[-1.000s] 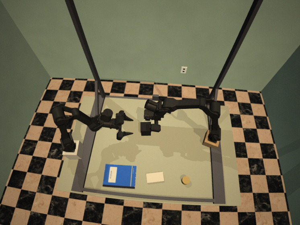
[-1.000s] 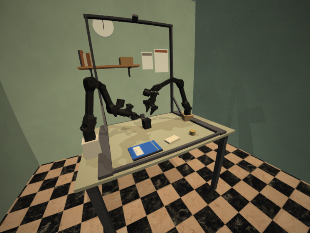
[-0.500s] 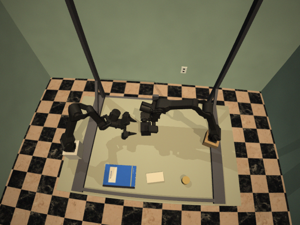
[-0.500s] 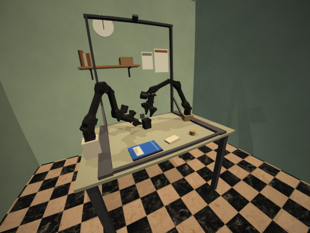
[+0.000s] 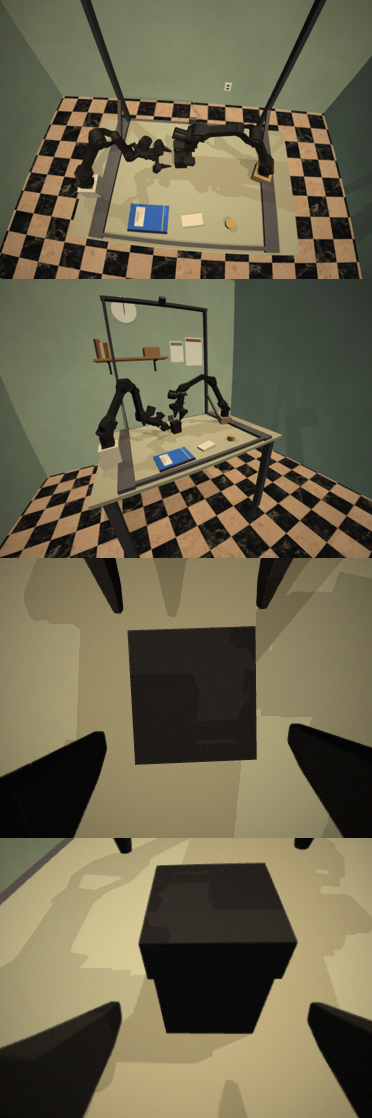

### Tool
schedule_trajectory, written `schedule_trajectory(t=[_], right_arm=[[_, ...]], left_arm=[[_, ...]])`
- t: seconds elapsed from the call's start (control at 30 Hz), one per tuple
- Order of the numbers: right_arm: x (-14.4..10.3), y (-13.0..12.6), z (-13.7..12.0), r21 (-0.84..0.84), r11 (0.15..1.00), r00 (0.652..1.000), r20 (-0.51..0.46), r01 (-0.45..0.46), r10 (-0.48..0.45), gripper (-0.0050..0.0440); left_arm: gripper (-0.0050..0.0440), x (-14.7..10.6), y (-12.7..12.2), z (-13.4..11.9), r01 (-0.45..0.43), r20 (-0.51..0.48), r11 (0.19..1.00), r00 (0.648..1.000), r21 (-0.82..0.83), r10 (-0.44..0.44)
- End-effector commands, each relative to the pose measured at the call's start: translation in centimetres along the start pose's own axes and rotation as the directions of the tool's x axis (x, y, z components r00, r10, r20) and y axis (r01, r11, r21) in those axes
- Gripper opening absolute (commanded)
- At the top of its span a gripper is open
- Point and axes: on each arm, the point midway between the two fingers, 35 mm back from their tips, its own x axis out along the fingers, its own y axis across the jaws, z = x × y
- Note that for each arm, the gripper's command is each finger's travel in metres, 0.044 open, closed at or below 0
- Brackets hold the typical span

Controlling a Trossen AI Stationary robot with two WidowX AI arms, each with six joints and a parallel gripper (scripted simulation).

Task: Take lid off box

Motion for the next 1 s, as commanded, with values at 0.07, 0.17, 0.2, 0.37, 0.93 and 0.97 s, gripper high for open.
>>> schedule_trajectory(t=[0.07, 0.17, 0.2, 0.37, 0.93, 0.97], right_arm=[[1.1, 0.1, 0.4, -0.001, 1.000, 1.000, 0.008, -0.004, 0.004, 0.0440], [1.6, 0.1, 0.4, -0.001, 1.000, 1.000, 0.008, -0.004, 0.004, 0.0440], [1.7, 0.1, 0.4, -0.002, 1.000, 1.000, 0.008, -0.004, 0.004, 0.0440], [2.2, 0.1, 0.4, -0.002, 1.000, 1.000, 0.008, -0.004, 0.004, 0.0440], [4.4, 0.1, 0.3, -0.003, 1.000, 1.000, 0.007, -0.003, 0.003, 0.0440], [4.6, 0.1, 0.3, -0.003, 1.000, 1.000, 0.007, -0.003, 0.003, 0.0440]], left_arm=[[0.0440, 1.1, 0.2, -0.1, -0.002, -0.005, 1.000, 1.000, 0.001, 0.002], [0.0440, 1.5, 0.2, -0.1, -0.002, -0.005, 1.000, 1.000, 0.002, 0.002], [0.0440, 1.7, 0.2, -0.1, -0.002, -0.005, 1.000, 1.000, 0.002, 0.002], [0.0440, 2.1, 0.2, -0.2, -0.001, -0.005, 1.000, 1.000, 0.002, 0.001], [0.0440, 3.4, 0.1, 0.1, 0.001, 0.004, 1.000, 1.000, 0.002, -0.001], [0.0440, 3.4, 0.1, 0.1, 0.001, 0.004, 1.000, 1.000, 0.002, -0.001]])
